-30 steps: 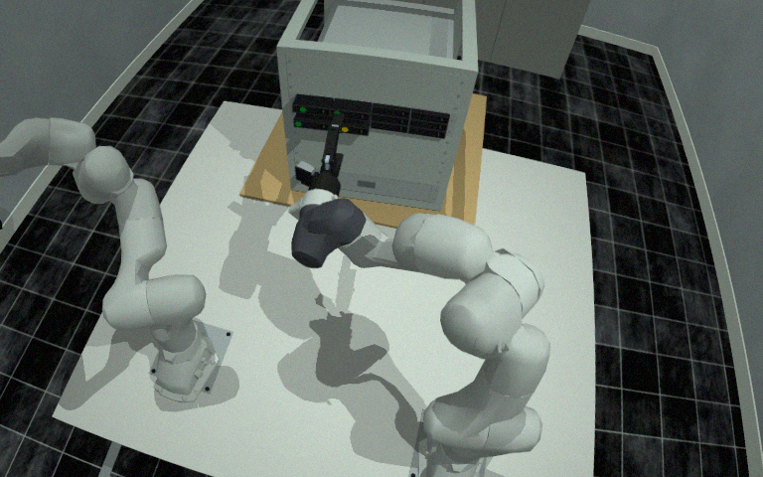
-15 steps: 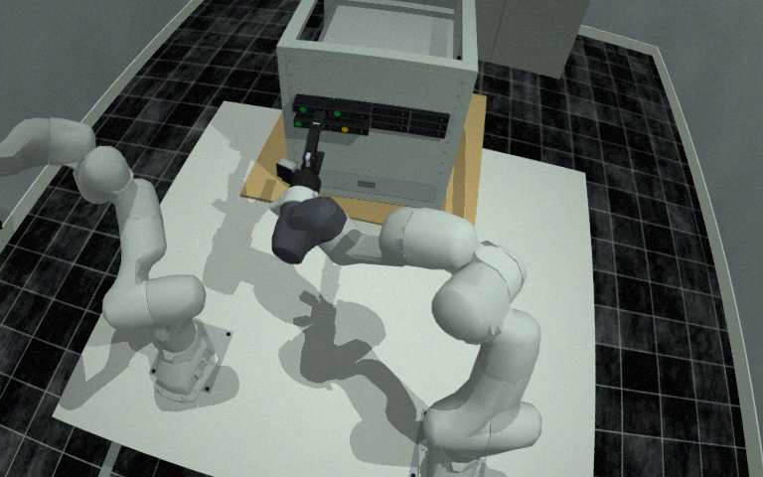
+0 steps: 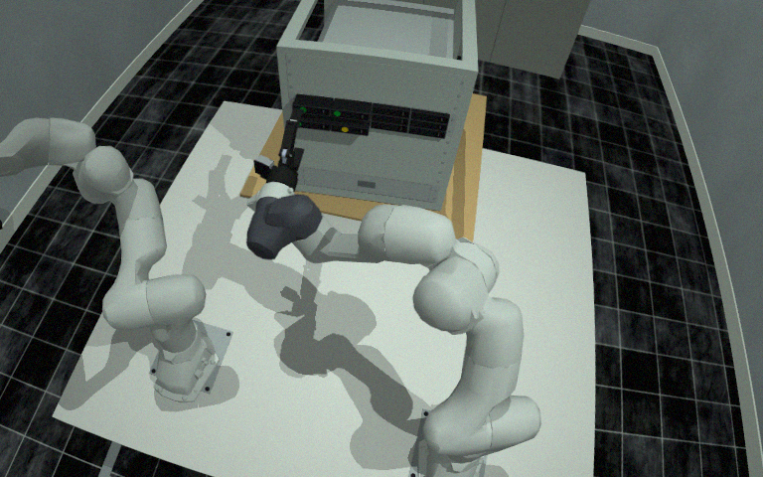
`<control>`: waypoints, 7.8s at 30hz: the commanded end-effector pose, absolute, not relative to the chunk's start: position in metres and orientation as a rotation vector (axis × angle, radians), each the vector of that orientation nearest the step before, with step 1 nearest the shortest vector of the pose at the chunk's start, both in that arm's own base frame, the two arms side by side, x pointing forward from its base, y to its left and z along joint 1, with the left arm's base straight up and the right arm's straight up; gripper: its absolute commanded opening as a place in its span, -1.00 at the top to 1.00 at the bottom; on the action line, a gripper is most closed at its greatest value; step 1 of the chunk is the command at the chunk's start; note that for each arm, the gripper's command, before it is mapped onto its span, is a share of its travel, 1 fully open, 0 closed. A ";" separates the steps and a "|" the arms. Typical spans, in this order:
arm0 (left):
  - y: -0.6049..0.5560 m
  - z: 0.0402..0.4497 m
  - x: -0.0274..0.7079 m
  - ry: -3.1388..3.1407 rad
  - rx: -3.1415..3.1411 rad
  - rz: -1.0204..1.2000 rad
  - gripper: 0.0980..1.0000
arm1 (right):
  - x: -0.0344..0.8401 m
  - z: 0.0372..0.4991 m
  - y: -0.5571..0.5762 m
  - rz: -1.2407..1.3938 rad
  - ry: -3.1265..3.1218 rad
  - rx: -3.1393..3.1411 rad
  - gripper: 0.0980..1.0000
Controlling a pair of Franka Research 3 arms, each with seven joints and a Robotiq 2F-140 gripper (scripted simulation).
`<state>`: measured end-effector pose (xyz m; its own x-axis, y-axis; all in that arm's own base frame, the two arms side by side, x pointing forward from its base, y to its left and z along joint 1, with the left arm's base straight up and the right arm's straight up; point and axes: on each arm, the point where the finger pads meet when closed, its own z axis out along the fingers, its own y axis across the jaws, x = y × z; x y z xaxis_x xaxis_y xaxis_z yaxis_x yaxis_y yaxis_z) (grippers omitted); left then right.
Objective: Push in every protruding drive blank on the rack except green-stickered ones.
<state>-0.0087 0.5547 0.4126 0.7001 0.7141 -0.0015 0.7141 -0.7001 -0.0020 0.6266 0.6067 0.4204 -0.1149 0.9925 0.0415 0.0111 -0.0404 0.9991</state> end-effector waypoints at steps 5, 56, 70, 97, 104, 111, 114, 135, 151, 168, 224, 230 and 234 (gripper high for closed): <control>0.554 0.413 -0.008 -1.224 -2.893 0.000 -1.00 | 0.630 0.421 0.607 1.284 1.284 1.159 -1.00; 0.554 0.413 -0.008 -1.224 -2.893 0.000 -1.00 | 0.630 0.421 0.607 1.284 1.284 1.159 -1.00; 0.554 0.413 -0.008 -1.224 -2.893 0.000 -1.00 | 0.630 0.421 0.607 1.284 1.284 1.159 -1.00; 0.554 0.413 -0.008 -1.224 -2.893 0.000 -1.00 | 0.630 0.421 0.607 1.284 1.284 1.159 1.00; 0.554 0.413 -0.008 -1.224 -2.893 0.000 -1.00 | 0.630 0.421 0.607 1.284 1.284 1.159 1.00; 0.554 0.413 -0.008 -1.224 -2.893 0.000 -1.00 | 0.630 0.421 0.607 1.284 1.284 1.159 1.00; 0.554 0.413 -0.008 -1.224 -2.893 0.000 -1.00 | 0.630 0.421 0.607 1.284 1.284 1.159 1.00; 0.554 0.413 -0.008 -1.224 -2.893 0.000 -1.00 | 0.630 0.420 0.601 1.284 1.284 1.159 1.00; 0.554 0.413 -0.008 -1.224 -2.893 0.000 -1.00 | 0.629 0.403 0.537 1.284 1.284 1.159 1.00; 0.554 0.413 -0.008 -1.224 -2.893 0.000 -1.00 | 0.629 0.387 0.476 1.284 1.284 1.159 1.00; 0.554 0.413 -0.008 -1.224 -2.893 0.000 -1.00 | 0.668 0.387 0.478 1.284 1.284 1.159 1.00; 0.554 0.413 -0.008 -1.224 -2.893 0.000 -1.00 | 0.668 0.387 0.478 1.284 1.284 1.159 1.00; 0.554 0.413 -0.008 -1.224 -2.893 0.000 -1.00 | 0.668 0.387 0.478 1.284 1.284 1.159 1.00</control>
